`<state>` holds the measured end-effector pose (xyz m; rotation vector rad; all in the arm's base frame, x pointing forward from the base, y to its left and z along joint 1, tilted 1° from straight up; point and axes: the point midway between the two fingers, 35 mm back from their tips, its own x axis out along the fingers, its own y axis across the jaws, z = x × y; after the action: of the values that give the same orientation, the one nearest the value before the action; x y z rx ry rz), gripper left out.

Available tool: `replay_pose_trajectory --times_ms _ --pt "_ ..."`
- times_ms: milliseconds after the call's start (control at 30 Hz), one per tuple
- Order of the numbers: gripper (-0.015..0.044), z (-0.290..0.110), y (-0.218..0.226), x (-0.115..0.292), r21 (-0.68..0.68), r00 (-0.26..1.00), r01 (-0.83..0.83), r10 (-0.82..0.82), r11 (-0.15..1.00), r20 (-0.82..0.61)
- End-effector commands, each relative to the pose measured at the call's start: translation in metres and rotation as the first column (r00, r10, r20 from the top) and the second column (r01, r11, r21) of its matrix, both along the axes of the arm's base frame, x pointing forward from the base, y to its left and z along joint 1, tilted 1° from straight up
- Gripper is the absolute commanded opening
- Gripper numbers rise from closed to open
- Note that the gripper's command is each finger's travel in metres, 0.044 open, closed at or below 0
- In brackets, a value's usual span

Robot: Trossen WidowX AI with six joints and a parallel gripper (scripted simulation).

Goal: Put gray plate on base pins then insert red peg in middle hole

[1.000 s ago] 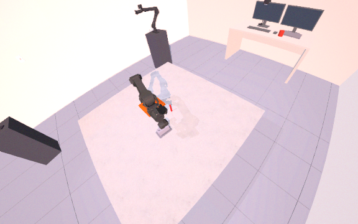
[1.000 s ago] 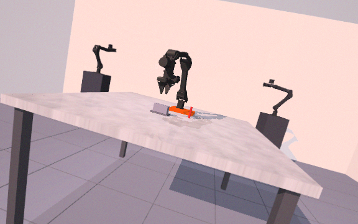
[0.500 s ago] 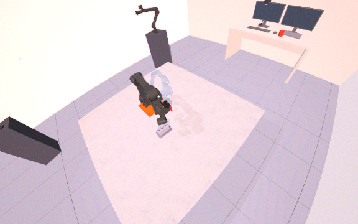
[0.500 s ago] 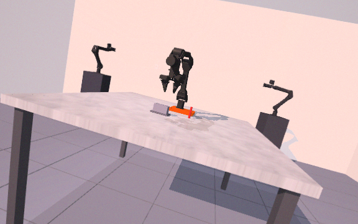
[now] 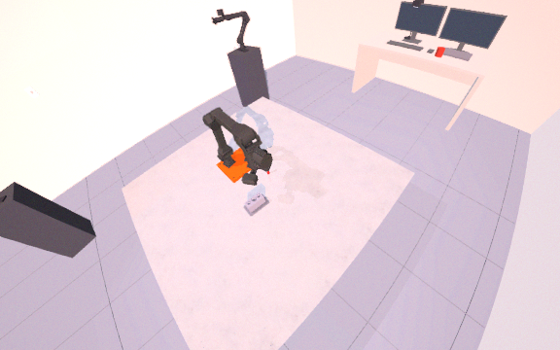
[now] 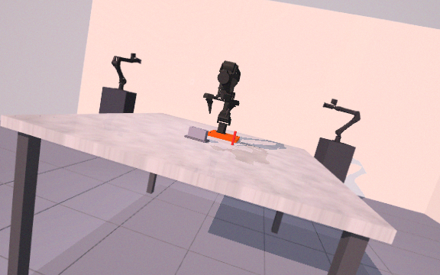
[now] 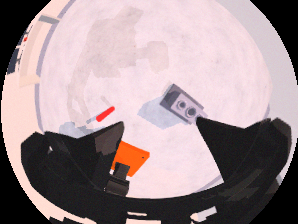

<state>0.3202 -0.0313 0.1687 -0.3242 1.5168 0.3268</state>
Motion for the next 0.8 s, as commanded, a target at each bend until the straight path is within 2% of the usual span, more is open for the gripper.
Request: replay_pose_trajectory --times_ms 0,400,767 --pt "0.0440 -0.002 0.055 -0.027 0.016 0.787 0.617 -0.617 0.786 -0.016" --pt "0.0440 -0.005 0.086 -0.045 0.019 0.434 0.901 -0.900 0.434 -0.031" --pt "0.0440 -0.008 0.110 -0.065 0.014 0.027 1.000 -0.999 0.027 -0.043"
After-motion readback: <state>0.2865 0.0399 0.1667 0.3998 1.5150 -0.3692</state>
